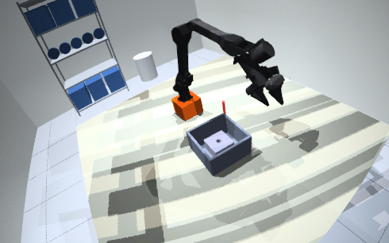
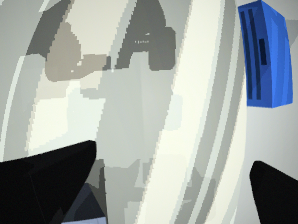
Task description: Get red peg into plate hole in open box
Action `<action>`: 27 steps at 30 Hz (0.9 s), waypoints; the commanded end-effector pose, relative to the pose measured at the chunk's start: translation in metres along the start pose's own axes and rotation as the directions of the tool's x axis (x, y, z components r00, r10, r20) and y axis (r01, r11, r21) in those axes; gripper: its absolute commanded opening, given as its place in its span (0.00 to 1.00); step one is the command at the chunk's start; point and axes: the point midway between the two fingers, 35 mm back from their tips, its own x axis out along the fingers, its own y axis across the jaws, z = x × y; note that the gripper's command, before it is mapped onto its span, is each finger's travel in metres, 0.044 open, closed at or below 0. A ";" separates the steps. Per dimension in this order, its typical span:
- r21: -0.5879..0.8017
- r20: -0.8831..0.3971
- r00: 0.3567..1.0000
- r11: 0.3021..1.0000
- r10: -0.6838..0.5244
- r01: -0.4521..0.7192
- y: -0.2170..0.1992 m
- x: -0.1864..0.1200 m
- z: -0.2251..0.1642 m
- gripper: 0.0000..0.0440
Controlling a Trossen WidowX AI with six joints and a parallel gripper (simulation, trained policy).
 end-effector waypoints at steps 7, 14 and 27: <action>0.273 -0.045 0.992 0.957 0.118 -0.102 0.034 -0.016 0.000 1.00; 0.482 -0.081 0.975 0.864 0.208 -0.145 0.060 -0.031 0.000 1.00; 0.796 -0.156 0.918 0.596 0.364 -0.101 0.108 -0.059 -0.004 1.00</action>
